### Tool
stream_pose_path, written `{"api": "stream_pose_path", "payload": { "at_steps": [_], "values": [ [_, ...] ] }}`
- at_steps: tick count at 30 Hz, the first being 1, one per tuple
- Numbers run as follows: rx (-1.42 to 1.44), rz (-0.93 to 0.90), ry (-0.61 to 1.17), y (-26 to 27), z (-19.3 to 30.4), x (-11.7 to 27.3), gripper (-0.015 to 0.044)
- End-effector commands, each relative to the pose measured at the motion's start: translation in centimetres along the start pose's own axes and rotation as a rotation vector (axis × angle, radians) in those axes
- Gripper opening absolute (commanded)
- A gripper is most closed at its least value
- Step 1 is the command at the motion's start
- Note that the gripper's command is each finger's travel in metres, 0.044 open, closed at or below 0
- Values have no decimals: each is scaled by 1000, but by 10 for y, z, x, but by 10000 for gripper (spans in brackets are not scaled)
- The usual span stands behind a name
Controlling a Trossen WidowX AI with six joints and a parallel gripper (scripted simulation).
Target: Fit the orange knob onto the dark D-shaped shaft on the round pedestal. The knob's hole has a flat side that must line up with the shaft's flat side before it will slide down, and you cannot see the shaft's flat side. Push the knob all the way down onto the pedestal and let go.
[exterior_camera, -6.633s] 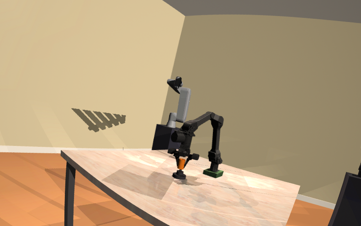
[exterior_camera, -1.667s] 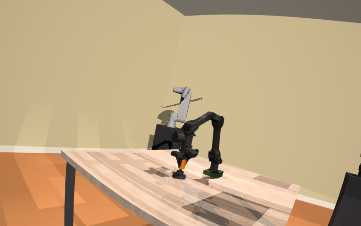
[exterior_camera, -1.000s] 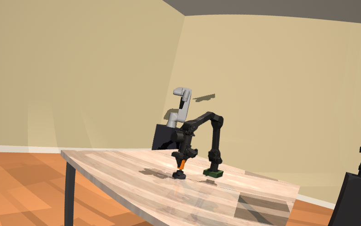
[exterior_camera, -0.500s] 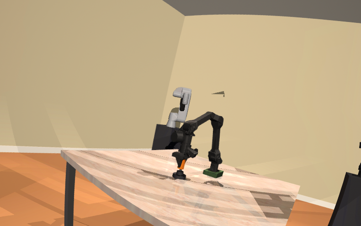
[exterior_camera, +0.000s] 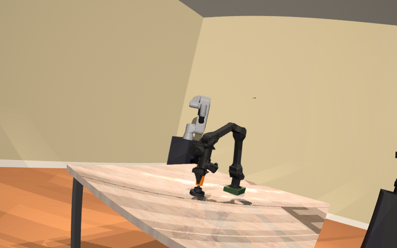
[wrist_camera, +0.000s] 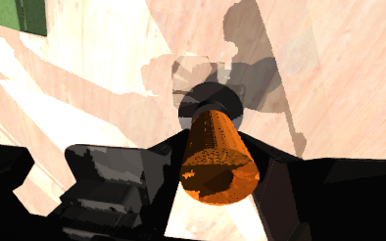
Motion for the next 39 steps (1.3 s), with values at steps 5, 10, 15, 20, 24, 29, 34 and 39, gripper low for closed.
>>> {"api": "stream_pose_path", "payload": {
  "at_steps": [5, 10, 15, 20, 24, 29, 34, 39],
  "values": [
    [6, 7, 1, -1, 0, 3, 0],
    [32, 7, 1, -2, 1, 5, 0],
    [205, 7, 2, -3, 2, 6, 0],
    [216, 7, 2, -6, 4, 6, 0],
    [216, 7, 2, -6, 4, 1, 0],
    [216, 7, 2, -7, 5, 0, 0],
    [216, 7, 2, -7, 5, 1, 0],
    [216, 7, 2, -5, 4, 5, 0]
  ]
}}
Point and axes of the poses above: the point midway between the two fingers, 35 mm back from their tips, its own x axis back along the fingers, its own y axis across the jaws, z = x × y, the point moved 1 cm from there along x, back along the fingers, and after that the axes turned 9 degrees about x, right-handed, at the moved point
